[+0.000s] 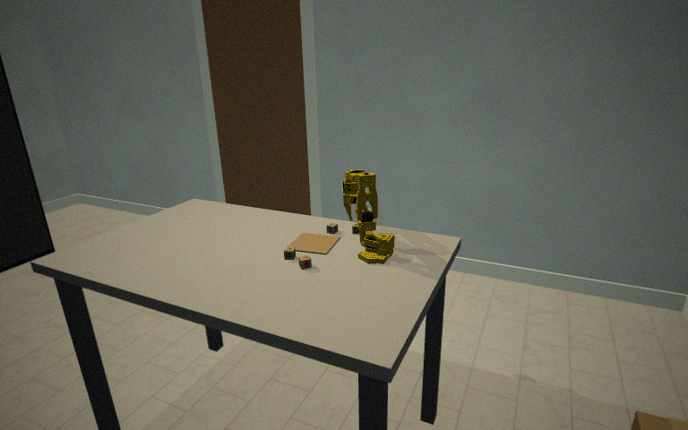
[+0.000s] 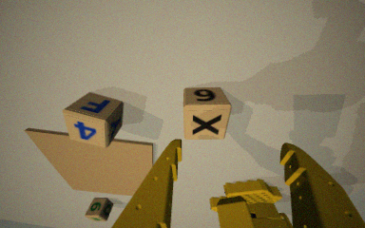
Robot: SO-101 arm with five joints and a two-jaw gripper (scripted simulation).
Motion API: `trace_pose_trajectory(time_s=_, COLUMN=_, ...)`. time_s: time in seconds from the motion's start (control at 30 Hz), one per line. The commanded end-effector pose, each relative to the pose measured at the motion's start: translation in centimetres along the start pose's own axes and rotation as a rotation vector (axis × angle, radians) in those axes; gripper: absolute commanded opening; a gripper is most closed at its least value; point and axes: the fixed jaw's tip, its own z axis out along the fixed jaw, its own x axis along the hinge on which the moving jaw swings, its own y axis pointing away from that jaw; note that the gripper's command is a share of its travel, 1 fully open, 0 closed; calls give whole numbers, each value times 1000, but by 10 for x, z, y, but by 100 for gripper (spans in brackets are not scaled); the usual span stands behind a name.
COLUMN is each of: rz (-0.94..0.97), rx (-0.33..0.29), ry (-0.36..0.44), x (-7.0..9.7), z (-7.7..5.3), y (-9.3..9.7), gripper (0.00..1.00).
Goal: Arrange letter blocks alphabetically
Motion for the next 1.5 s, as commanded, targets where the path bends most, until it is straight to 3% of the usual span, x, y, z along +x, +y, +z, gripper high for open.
trace_pose_trajectory(time_s=0.0, rz=13, rx=-44, ry=-109, x=-11, z=-33, y=3, gripper=36)
trace_pose_trajectory(time_s=0.23, rz=13, rx=-44, ry=-109, x=-8, z=-45, y=2, gripper=36)
trace_pose_trajectory(time_s=1.1, rz=13, rx=-48, ry=-118, x=-8, z=-47, y=2, gripper=36)
trace_pose_trajectory(time_s=1.27, rz=13, rx=-74, ry=-185, x=-10, z=-59, y=3, gripper=36)
trace_pose_trajectory(time_s=1.47, rz=13, rx=-137, ry=-342, x=-9, z=-89, y=2, gripper=35)
